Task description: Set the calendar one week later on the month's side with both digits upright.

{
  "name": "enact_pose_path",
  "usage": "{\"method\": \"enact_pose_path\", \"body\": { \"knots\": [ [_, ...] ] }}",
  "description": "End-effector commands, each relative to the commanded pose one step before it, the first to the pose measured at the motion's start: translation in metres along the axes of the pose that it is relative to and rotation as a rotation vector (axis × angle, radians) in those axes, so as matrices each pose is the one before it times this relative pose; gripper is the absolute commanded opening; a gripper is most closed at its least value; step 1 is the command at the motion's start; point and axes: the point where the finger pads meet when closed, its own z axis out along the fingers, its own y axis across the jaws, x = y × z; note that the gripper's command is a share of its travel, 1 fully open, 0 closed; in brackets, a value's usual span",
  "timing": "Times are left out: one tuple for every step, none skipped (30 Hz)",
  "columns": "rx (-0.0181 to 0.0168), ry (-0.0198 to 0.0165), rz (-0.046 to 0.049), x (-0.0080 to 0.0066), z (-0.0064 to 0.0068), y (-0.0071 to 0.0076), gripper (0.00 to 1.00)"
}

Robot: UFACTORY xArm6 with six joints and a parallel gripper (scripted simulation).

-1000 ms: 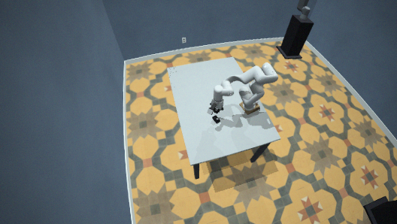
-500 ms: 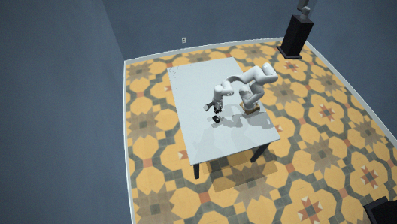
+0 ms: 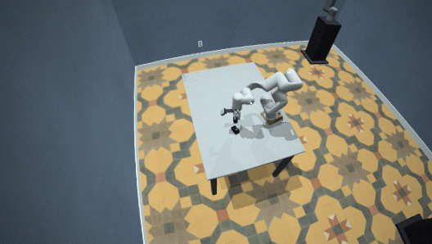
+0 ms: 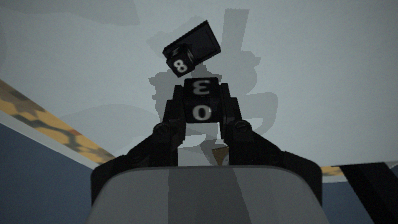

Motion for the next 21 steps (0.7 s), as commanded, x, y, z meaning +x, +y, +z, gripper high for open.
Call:
{"method": "enact_pose_path", "body": {
  "knots": [
    [-0.01649, 0.00421, 0.16025, -0.00005, -0.00003, -0.00005, 0.27],
    [0.00001, 0.0, 0.04656, -0.00002, -0.00001, 0.00005, 0.27],
    [0.00001, 0.0, 0.02794, -0.00001, -0.00001, 0.00003, 0.27],
    [0.00001, 0.0, 0.04286, -0.00002, -0.00001, 0.00005, 0.27],
    [0.0, 0.0, 0.0, 0.0, 0.0, 0.0, 0.27],
    [0.0, 0.0, 0.0, 0.0, 0.0, 0.0, 0.27],
    [0.00001, 0.0, 0.02933, -0.00001, -0.00001, 0.00003, 0.27],
    [0.00002, 0.0, 0.06967, -0.00002, -0.00001, 0.00008, 0.27],
    [0.00001, 0.0, 0.05021, -0.00001, -0.00001, 0.00006, 0.27],
    [0.0, 0.0, 0.01674, 0.0, 0.0, 0.00002, 0.27],
    [0.00001, 0.0, 0.04102, -0.00001, -0.00001, 0.00005, 0.27],
    [0.00001, 0.0, 0.02301, 0.0, 0.0, 0.00003, 0.27],
    [0.00001, 0.0, 0.05048, -0.00001, -0.00001, 0.00006, 0.27],
    [0.0, 0.0, 0.01048, 0.0, 0.0, 0.00001, 0.27],
    [0.00001, -0.00001, 0.05773, 0.0, -0.00001, 0.00007, 0.27],
    [0.00001, 0.0, 0.03653, 0.0, -0.00001, 0.00004, 0.27],
    [0.0, 0.0, 0.01784, 0.0, 0.0, 0.00002, 0.27],
    [0.00001, -0.00001, 0.05089, 0.0, -0.00001, 0.00006, 0.27],
    [0.00001, 0.0, 0.03623, 0.00001, -0.00001, 0.00004, 0.27],
    [0.0, 0.0, 0.01109, 0.0, 0.0, 0.00001, 0.27],
    [0.00001, -0.00001, 0.04369, 0.00001, -0.00001, 0.00005, 0.27]
  ]
}}
